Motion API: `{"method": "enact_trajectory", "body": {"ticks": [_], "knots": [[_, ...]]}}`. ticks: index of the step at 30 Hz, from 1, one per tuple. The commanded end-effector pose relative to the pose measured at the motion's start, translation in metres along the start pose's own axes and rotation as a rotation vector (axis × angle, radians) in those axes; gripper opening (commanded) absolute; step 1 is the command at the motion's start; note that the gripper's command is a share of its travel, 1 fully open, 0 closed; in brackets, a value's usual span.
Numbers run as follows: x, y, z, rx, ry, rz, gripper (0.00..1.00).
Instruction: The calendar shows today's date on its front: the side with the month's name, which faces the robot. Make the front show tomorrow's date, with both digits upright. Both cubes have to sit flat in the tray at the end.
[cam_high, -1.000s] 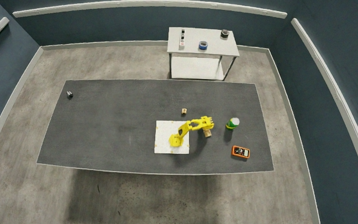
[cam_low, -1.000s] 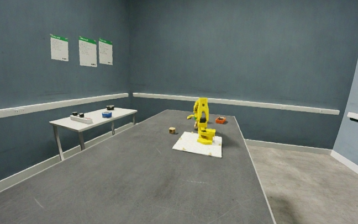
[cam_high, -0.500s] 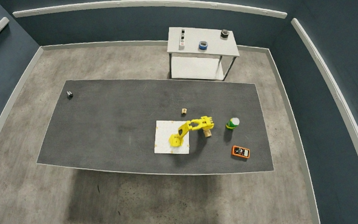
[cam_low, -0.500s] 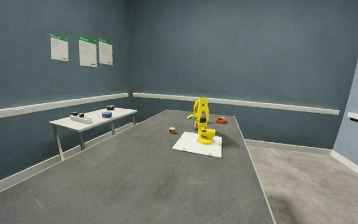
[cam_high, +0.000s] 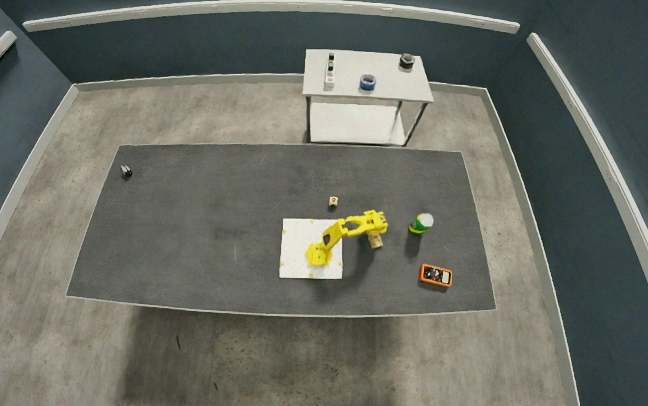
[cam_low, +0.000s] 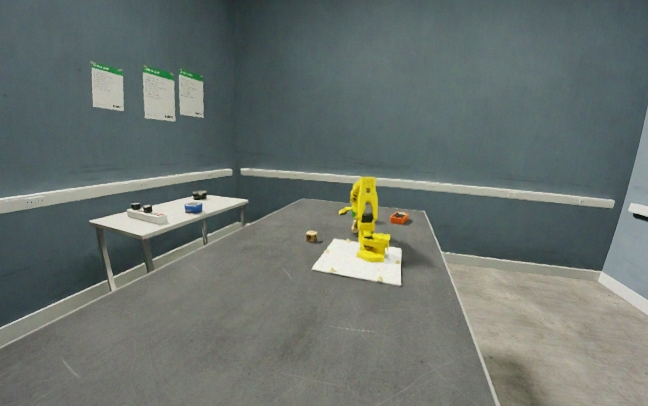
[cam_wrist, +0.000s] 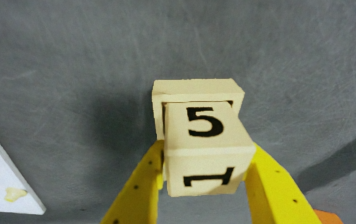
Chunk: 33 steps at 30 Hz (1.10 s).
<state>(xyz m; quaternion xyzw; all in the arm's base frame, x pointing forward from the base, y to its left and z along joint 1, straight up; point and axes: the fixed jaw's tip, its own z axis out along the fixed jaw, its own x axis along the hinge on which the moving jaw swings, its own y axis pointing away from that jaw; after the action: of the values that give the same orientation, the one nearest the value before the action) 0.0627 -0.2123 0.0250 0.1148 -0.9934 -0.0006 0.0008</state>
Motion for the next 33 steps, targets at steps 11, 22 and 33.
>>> {"method": "enact_trajectory", "body": {"ticks": [11,22,33], "knots": [[0.001,-0.0009,-0.0036,0.001,-0.002,0.013,0.0],[0.001,-0.0011,-0.0057,0.001,-0.002,0.013,0.0],[0.001,-0.0012,-0.0068,0.001,-0.002,0.013,0.0]]}}
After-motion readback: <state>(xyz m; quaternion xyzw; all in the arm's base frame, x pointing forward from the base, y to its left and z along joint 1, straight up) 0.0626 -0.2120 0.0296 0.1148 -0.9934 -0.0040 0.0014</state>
